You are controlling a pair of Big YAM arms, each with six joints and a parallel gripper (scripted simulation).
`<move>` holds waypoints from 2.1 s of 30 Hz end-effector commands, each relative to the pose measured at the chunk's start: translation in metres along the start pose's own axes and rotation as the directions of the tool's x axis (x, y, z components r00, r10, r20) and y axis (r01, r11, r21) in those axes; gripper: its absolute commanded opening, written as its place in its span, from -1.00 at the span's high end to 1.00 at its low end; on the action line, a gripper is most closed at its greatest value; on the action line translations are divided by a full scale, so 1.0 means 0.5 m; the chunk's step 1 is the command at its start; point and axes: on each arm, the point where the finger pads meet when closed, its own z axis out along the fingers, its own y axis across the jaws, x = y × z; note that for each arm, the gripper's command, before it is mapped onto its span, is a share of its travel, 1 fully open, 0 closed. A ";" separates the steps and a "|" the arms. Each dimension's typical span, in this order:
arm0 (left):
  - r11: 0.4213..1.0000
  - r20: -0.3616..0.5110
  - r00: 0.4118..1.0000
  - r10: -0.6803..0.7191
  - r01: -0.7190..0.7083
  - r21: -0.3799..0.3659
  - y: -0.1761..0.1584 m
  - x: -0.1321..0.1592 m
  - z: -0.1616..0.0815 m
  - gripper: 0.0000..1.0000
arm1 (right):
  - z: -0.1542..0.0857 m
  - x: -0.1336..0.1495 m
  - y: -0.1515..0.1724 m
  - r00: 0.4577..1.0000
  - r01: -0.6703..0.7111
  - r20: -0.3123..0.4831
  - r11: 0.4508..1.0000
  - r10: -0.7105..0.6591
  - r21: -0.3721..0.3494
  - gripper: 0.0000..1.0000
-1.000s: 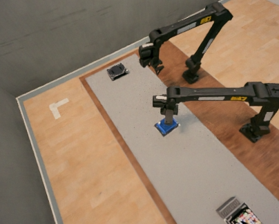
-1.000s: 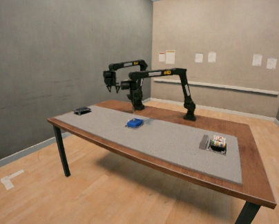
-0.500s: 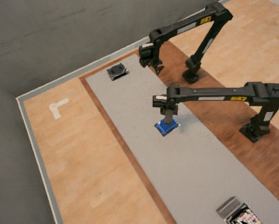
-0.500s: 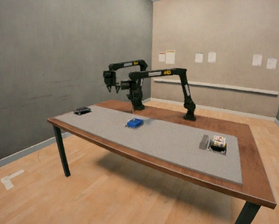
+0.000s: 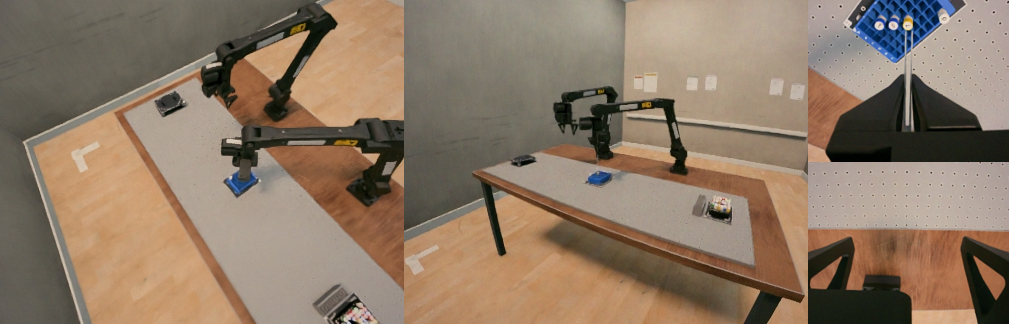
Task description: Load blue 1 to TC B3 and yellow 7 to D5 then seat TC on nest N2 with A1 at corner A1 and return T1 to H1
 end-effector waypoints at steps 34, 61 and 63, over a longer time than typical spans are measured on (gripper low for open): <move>0.999 -0.001 1.000 -0.015 0.015 0.029 0.005 -0.015 -0.006 0.85 | -0.024 -0.017 -0.003 0.999 -0.013 0.032 1.000 0.013 0.008 -1.00; 1.000 -0.001 1.000 -0.016 0.016 0.022 0.004 -0.015 0.011 0.85 | -0.024 -0.017 -0.003 0.999 -0.013 0.032 1.000 0.013 0.008 -1.00; 1.000 -0.001 1.000 -0.016 0.016 0.021 0.004 -0.015 0.013 0.85 | -0.024 -0.017 -0.003 0.999 -0.013 0.032 1.000 0.013 0.008 -1.00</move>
